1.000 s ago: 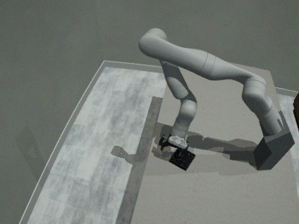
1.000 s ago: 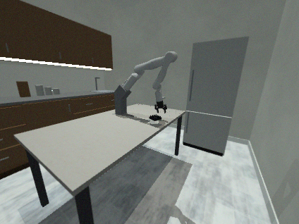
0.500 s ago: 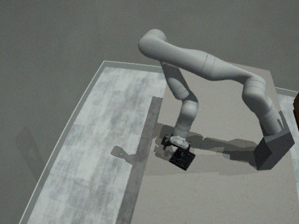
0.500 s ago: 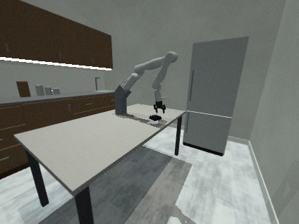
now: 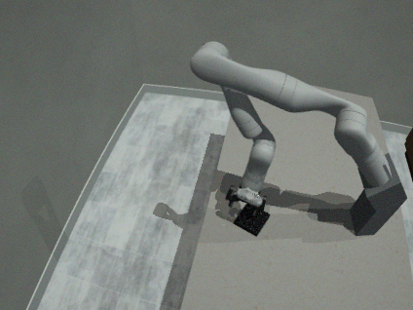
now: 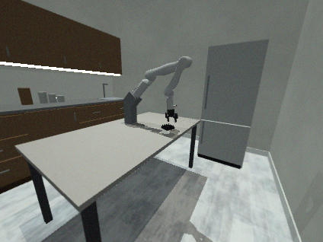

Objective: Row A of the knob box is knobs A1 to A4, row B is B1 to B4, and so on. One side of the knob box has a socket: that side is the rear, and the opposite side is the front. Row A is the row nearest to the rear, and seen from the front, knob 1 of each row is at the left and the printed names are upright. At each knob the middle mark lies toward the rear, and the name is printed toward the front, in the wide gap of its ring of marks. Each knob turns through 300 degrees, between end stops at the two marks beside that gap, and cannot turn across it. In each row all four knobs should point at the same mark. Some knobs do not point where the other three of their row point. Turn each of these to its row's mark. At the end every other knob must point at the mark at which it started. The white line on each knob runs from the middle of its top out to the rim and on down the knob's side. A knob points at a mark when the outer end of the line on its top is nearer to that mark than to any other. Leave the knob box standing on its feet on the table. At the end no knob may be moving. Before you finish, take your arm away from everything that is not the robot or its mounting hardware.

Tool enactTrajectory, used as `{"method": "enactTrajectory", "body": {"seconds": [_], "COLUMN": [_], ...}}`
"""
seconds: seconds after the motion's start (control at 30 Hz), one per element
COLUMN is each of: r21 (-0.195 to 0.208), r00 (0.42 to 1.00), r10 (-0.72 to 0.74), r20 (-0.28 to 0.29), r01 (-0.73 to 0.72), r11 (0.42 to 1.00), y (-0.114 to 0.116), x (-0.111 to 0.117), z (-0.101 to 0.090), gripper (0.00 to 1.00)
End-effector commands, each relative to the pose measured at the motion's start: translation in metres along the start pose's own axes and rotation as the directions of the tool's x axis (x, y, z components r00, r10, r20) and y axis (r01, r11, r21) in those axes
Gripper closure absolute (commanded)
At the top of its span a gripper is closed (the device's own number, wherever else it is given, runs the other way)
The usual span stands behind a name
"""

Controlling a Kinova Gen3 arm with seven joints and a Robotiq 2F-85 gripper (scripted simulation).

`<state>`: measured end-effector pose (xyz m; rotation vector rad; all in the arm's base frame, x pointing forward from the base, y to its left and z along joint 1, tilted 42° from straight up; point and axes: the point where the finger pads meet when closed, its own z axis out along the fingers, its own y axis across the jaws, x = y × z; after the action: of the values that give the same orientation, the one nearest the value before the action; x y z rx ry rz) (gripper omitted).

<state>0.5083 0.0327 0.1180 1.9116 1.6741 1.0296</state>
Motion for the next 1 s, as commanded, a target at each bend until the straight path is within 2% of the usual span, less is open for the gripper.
{"method": "enactTrajectory", "body": {"seconds": [0.0, 0.97], "r21": [0.007, 0.036], "r00": [1.0, 0.997], "r10": [0.011, 0.061], "r20": [0.01, 0.056], "r01": [-0.011, -0.063], "r11": [1.0, 0.997], "y": [-0.004, -0.021], "x": [-0.002, -0.014], "z": [-0.001, -0.004], "gripper": [0.0, 0.0]}}
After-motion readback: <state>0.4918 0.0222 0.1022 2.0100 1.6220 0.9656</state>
